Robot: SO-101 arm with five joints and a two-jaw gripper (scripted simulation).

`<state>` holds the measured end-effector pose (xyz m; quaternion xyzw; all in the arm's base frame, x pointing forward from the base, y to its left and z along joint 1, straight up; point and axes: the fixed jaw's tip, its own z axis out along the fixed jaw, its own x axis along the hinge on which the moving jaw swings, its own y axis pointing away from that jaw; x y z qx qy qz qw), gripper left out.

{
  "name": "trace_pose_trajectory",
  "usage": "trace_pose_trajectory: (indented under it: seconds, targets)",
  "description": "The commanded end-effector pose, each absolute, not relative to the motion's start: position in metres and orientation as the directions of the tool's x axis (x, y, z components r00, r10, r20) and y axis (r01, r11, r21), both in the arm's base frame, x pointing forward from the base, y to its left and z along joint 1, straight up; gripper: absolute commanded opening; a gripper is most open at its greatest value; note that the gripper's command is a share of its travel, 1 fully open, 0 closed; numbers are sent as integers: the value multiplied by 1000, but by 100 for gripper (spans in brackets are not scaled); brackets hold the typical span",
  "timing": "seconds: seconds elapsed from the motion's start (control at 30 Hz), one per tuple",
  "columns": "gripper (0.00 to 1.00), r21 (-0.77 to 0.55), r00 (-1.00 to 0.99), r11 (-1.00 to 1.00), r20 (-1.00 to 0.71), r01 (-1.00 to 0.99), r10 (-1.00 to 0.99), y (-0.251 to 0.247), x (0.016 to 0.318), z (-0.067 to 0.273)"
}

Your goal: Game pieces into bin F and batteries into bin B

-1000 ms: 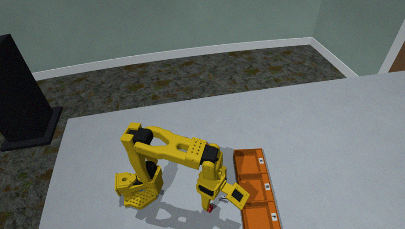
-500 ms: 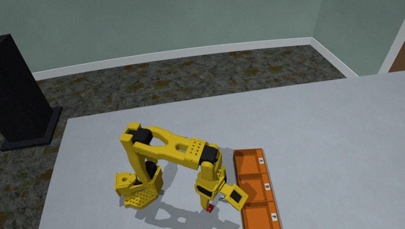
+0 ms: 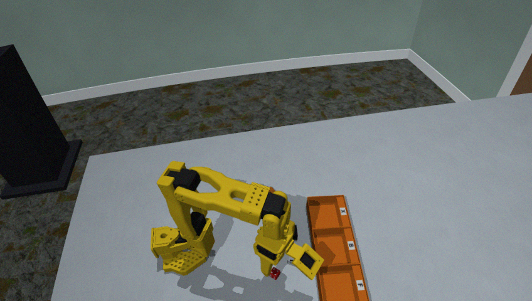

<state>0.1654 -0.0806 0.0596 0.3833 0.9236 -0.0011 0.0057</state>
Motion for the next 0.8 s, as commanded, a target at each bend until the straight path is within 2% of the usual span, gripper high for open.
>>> trace_pose_trajectory:
  seconds: [0.0,0.77]
  targets:
    - [23,9,-703,704,-32,711,711,-82,165,65]
    - [23,9,-703,704,-32,711,711,-83,167,54]
